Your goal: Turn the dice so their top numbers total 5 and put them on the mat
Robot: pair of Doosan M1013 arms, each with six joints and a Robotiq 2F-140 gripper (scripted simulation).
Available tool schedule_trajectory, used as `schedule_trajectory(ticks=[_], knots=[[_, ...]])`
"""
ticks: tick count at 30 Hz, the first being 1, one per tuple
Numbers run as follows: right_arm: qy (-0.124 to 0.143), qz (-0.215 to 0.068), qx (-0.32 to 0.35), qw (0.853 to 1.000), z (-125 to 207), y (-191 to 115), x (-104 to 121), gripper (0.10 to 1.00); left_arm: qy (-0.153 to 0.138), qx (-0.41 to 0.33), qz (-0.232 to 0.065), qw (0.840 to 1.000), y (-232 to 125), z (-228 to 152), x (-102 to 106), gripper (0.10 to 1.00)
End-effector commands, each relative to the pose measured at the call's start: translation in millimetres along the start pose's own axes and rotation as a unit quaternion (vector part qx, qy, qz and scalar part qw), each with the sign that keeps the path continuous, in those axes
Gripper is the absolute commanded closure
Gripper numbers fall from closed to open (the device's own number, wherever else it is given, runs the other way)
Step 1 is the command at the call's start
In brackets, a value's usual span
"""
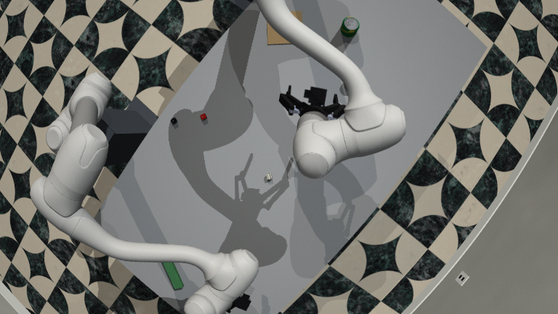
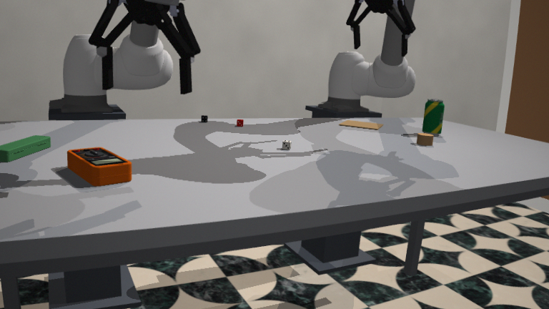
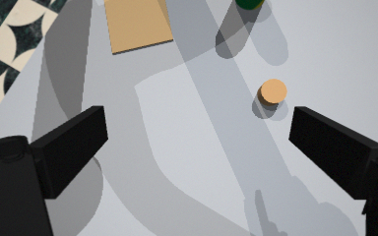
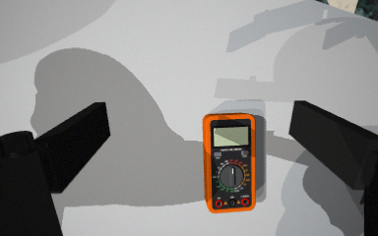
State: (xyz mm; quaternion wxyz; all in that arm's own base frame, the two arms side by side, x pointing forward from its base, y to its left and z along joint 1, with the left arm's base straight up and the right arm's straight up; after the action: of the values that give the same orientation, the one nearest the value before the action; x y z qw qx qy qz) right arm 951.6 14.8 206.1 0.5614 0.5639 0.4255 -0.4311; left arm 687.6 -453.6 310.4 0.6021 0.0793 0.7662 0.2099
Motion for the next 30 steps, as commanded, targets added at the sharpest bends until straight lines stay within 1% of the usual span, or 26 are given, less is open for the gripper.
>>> schedule_trajectory(ticks=[1,3,4,7,13,18,20,21,24,27,28,30], knots=[[-0.006,-0.022,0.037,0.999,63.4,-25.9,1.3,0.098,-0.011,0.028,-0.008,1.0,-19.4,-14.5,-0.3,0.098],[-0.006,-0.022,0.037,0.999,63.4,-25.9,1.3,0.098,-0.011,0.028,-0.008,1.0,-19.4,-14.5,-0.3,0.098],[-0.009,-0.037,0.062,0.997,106.1,-47.6,2.4,0.098,-0.015,0.038,-0.01,0.999,-25.7,-19.3,0.1,0.098],[-0.012,-0.051,0.088,0.995,137.6,-66.1,2.4,0.098,-0.025,0.068,-0.017,0.997,-45.8,-35.2,1.2,0.098],[-0.017,-0.087,0.149,0.985,219.8,-122.3,0.2,0.098,-0.049,0.135,-0.032,0.989,-89.7,-73.7,4.6,0.098],[-0.019,-0.115,0.201,0.973,280.9,-174.9,-4.5,0.098,-0.07,0.196,-0.045,0.977,-127.9,-111.9,8.7,0.098],[-0.019,-0.115,0.201,0.973,280.9,-174.9,-4.5,0.098,-0.07,0.196,-0.045,0.977,-127.9,-111.9,8.7,0.098],[-0.02,-0.131,0.229,0.964,313.8,-208.1,-8.4,0.098,-0.075,0.208,-0.047,0.974,-135.6,-120.1,9.7,0.098],[-0.019,-0.145,0.256,0.956,337.6,-235.5,-12.1,0.098,-0.088,0.246,-0.055,0.964,-158.1,-145.8,12.9,0.098],[-0.018,-0.162,0.288,0.943,367.8,-274.1,-17.8,0.098,-0.101,0.283,-0.062,0.952,-179.3,-171.9,16.5,0.098],[-0.017,-0.168,0.299,0.939,376.8,-286.8,-19.8,0.098,-0.101,0.284,-0.062,0.952,-179.8,-172.6,16.6,0.098],[-0.015,-0.179,0.32,0.93,394.0,-313.0,-24.2,0.098,-0.11,0.308,-0.067,0.943,-193.7,-191.0,19.2,0.098]])
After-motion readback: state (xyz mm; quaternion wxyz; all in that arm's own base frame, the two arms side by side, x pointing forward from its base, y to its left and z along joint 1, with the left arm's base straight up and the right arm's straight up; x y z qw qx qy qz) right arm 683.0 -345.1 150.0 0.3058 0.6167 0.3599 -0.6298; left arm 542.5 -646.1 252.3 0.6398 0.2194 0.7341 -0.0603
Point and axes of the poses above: on each arm, the point where the finger pads meet when closed, its own x axis out along the fingers, its own z axis across the jaws, y = z × x, the point moved 4 cm from there along -x, back along the fingers, and after that the axes turned 14 degrees about x, right-handed, at the moved point
